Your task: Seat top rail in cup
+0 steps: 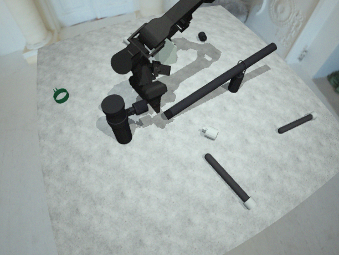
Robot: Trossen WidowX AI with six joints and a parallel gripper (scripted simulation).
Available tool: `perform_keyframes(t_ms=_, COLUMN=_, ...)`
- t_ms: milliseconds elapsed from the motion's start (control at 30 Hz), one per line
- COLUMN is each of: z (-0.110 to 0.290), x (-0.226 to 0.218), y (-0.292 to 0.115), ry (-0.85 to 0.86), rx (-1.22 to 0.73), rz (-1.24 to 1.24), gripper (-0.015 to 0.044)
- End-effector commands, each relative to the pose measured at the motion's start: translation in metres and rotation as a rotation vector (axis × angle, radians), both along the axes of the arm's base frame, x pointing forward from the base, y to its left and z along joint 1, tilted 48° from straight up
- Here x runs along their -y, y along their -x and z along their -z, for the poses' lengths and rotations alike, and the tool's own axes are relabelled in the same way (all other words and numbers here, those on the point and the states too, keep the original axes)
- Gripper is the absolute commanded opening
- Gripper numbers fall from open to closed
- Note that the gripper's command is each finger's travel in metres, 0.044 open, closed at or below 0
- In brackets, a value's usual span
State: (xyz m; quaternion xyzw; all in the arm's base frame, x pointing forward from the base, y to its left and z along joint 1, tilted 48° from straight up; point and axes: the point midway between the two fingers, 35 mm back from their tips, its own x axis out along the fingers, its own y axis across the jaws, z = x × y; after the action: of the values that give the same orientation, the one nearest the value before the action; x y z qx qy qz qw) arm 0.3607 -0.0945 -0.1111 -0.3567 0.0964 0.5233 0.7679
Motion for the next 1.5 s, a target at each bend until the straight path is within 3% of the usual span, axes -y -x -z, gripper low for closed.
perform_keyframes(t_ms=0, z=-0.018, x=0.001, y=0.002, ry=0.008, rx=0.004, rz=0.000, gripper=0.0440)
perform_keyframes(t_ms=200, z=-0.024, x=0.002, y=0.001, ry=-0.020, rx=-0.043, rz=0.037, gripper=0.0440)
perform_keyframes(t_ms=700, z=-0.145, x=-0.002, y=0.028, ry=-0.565, rx=-1.055, rz=0.862, gripper=0.0440)
perform_keyframes(t_ms=867, z=-0.166, x=-0.007, y=0.038, ry=-0.687, rx=-1.245, rz=1.041, gripper=0.0440)
perform_keyframes(t_ms=1467, z=-0.169, x=-0.009, y=0.040, ry=-0.710, rx=-1.291, rz=1.077, gripper=0.0440)
